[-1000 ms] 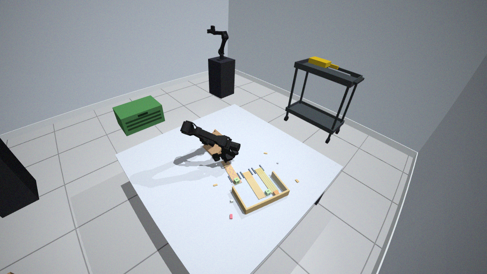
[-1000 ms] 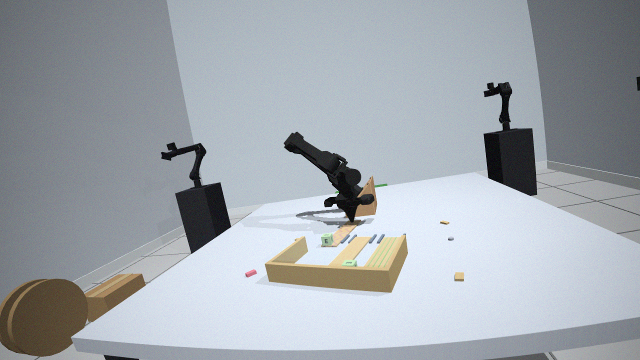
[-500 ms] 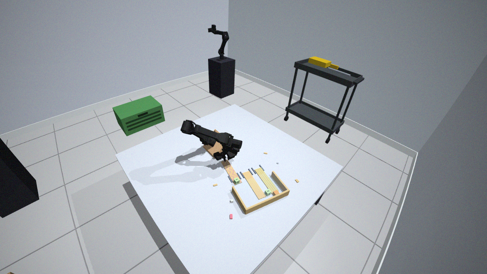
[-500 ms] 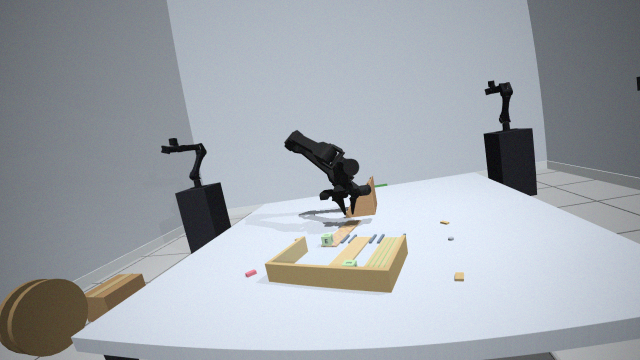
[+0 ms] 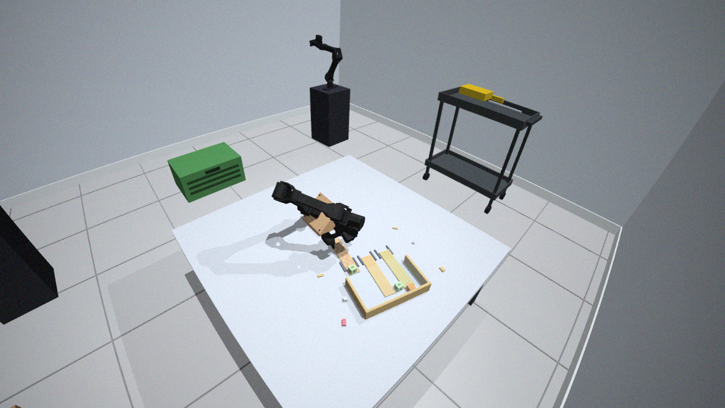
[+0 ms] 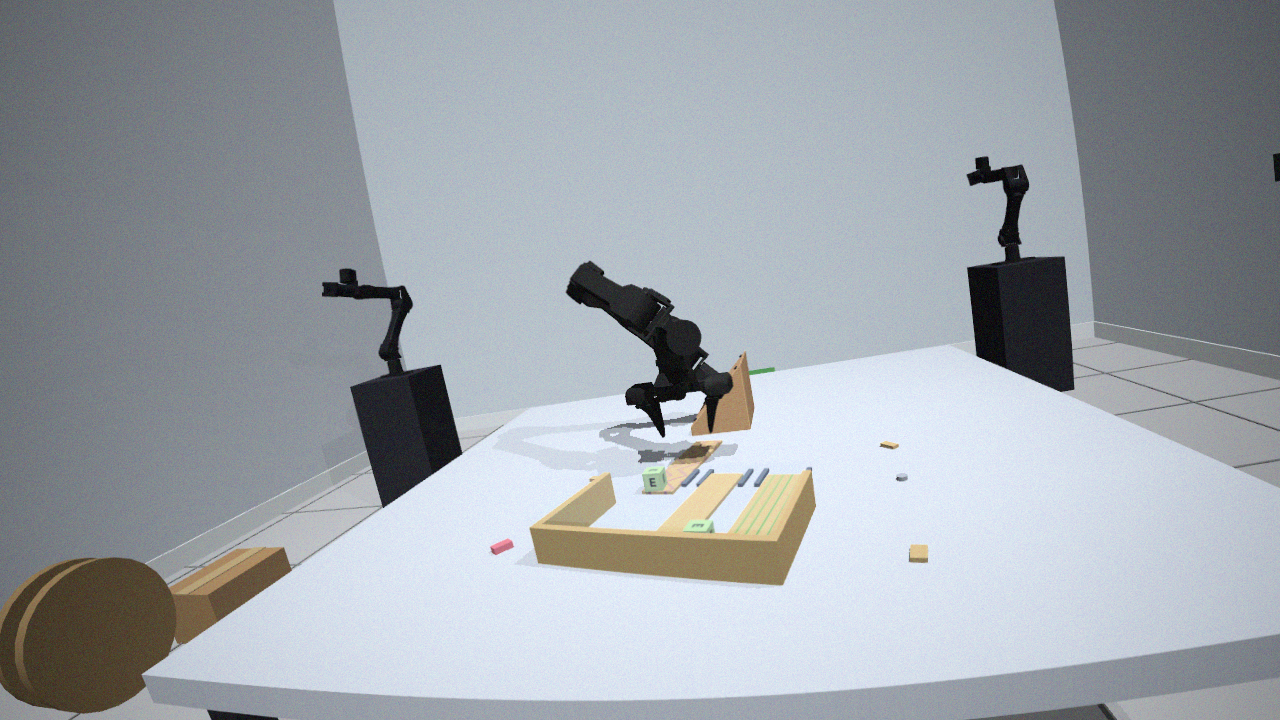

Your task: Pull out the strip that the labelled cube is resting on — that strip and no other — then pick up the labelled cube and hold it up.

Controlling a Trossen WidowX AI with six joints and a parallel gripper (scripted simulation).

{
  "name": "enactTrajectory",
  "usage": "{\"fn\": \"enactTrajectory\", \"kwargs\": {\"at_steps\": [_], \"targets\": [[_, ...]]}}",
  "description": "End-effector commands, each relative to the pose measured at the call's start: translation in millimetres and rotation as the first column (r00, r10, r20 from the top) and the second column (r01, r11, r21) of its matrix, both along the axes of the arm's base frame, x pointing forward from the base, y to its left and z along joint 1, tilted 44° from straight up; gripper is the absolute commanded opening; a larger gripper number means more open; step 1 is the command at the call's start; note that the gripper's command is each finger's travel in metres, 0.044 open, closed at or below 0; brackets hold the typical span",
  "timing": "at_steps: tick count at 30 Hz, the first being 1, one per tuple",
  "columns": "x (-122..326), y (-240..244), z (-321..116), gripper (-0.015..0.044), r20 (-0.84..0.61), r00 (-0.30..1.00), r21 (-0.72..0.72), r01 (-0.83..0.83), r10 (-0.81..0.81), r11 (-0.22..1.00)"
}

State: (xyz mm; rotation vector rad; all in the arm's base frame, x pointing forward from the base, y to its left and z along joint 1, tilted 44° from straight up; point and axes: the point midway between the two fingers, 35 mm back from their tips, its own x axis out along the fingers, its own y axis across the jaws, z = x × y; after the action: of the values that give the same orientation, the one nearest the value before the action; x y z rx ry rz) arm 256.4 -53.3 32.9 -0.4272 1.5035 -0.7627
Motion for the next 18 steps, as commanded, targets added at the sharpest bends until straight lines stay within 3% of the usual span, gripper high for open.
{"fn": "enactTrajectory", "kwargs": {"at_steps": [1,18], "targets": [[15,-4,4,0.0440,-0.005,1.000,-0.003,-0.007,0.007,1.000],[66,-18,20,0.0440,-0.002,1.000,-0.004,-0.007,0.007,1.000]]}}
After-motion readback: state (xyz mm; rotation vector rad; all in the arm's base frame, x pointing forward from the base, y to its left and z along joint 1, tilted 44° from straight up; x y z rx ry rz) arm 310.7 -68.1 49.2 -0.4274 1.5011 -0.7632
